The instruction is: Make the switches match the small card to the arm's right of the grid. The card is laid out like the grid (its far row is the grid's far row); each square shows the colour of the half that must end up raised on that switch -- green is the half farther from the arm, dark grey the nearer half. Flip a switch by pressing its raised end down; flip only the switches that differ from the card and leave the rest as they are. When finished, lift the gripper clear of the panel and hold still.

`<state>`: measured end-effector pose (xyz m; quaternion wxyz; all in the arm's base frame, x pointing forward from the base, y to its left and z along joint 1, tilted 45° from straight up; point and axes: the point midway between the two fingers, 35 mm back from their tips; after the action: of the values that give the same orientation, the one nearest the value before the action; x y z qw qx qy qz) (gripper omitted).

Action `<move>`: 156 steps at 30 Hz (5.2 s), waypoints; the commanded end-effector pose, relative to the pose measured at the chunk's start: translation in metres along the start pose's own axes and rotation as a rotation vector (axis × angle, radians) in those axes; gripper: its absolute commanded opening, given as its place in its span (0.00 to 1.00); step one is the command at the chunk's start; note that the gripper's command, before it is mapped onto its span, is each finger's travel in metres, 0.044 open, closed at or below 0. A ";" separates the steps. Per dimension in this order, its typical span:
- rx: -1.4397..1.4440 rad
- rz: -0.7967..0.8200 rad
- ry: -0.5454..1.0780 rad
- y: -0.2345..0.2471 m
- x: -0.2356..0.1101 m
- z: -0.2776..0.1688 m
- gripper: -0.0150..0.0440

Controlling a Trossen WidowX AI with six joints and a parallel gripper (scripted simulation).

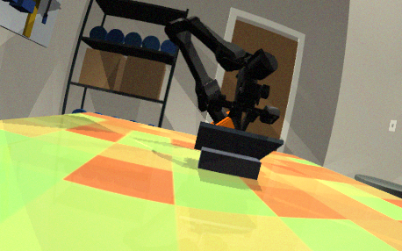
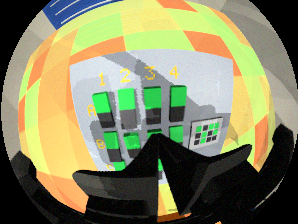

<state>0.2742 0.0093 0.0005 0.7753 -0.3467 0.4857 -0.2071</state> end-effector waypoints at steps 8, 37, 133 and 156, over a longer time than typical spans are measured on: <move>-0.006 0.002 0.004 0.001 0.002 -0.001 0.25; -0.008 -0.003 -0.045 -0.018 -0.029 -0.025 0.25; -0.008 -0.005 -0.047 -0.019 0.003 -0.024 0.25; -0.007 0.003 -0.020 0.014 -0.070 -0.012 0.25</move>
<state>0.2327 0.0552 0.0344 0.7831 -0.3479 0.4755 -0.1993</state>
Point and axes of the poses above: the point midway between the two fingers, 35 mm back from their tips, its own x axis out along the fingers, its own y axis across the jaws, z = x × y, and after that the axes turned 7 degrees about -x, right-handed
